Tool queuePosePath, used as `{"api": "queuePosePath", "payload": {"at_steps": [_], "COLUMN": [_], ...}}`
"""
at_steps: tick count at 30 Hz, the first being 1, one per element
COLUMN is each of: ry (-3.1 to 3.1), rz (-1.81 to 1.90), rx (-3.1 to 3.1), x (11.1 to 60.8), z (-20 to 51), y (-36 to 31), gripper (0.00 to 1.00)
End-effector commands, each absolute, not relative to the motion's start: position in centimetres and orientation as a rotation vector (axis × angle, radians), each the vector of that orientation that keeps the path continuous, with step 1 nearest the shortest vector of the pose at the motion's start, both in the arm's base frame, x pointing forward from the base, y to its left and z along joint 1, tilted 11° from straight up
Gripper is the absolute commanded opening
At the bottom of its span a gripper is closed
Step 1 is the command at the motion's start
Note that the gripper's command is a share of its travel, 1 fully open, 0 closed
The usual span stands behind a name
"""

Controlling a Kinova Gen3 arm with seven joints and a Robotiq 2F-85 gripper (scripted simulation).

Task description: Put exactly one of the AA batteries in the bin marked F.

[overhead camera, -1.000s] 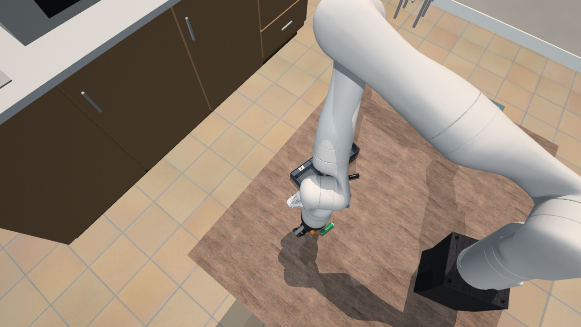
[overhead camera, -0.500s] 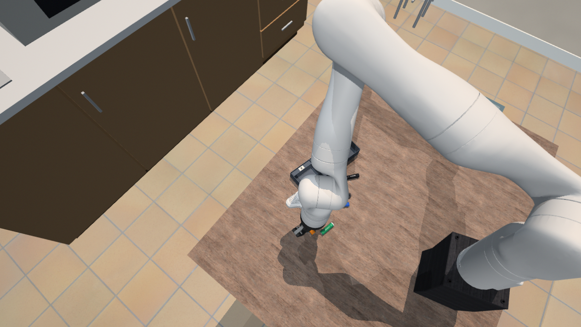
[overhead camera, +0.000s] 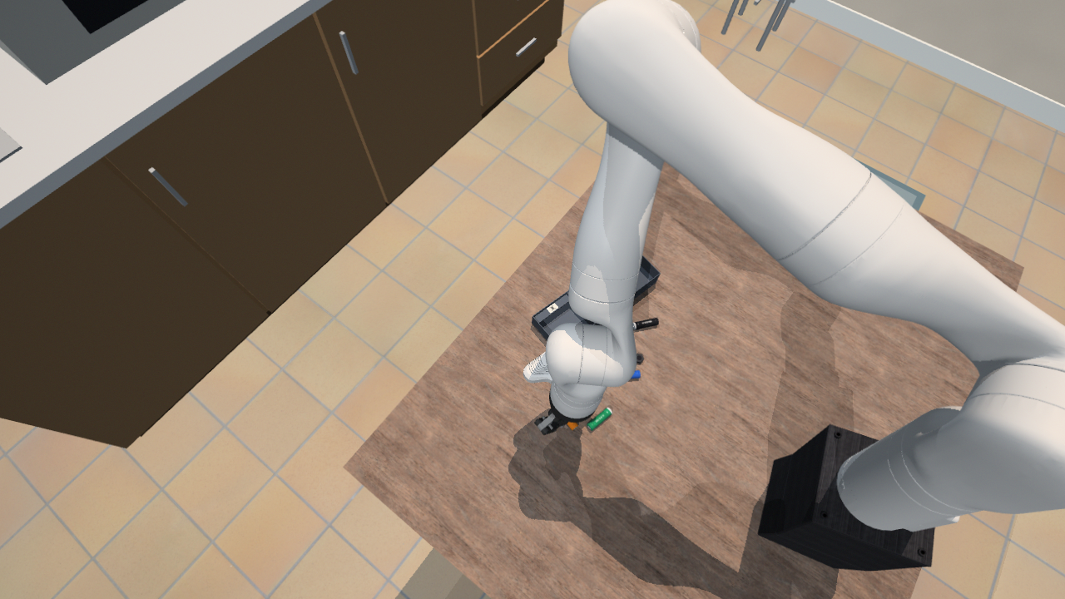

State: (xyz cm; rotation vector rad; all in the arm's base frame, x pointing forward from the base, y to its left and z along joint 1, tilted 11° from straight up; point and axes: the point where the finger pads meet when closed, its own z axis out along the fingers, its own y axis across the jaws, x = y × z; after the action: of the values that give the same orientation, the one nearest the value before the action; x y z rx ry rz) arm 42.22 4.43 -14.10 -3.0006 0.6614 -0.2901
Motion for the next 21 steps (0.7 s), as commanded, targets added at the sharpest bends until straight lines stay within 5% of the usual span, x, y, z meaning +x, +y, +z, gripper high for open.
{"api": "queuePosePath", "payload": {"at_steps": [1, 7, 8, 21], "ry": [0.661, 0.661, 0.661, 0.661], "rz": [-0.288, -0.288, -0.288, -0.288], "rx": [-3.0, -3.0, -3.0, -3.0], "x": [42.17, 42.21, 42.21, 42.21], "z": [-14.15, -14.14, -14.14, -14.14], "y": [4.47, 4.46, 4.46, 4.46], "gripper": [0.29, 0.29, 0.09, 0.09]}}
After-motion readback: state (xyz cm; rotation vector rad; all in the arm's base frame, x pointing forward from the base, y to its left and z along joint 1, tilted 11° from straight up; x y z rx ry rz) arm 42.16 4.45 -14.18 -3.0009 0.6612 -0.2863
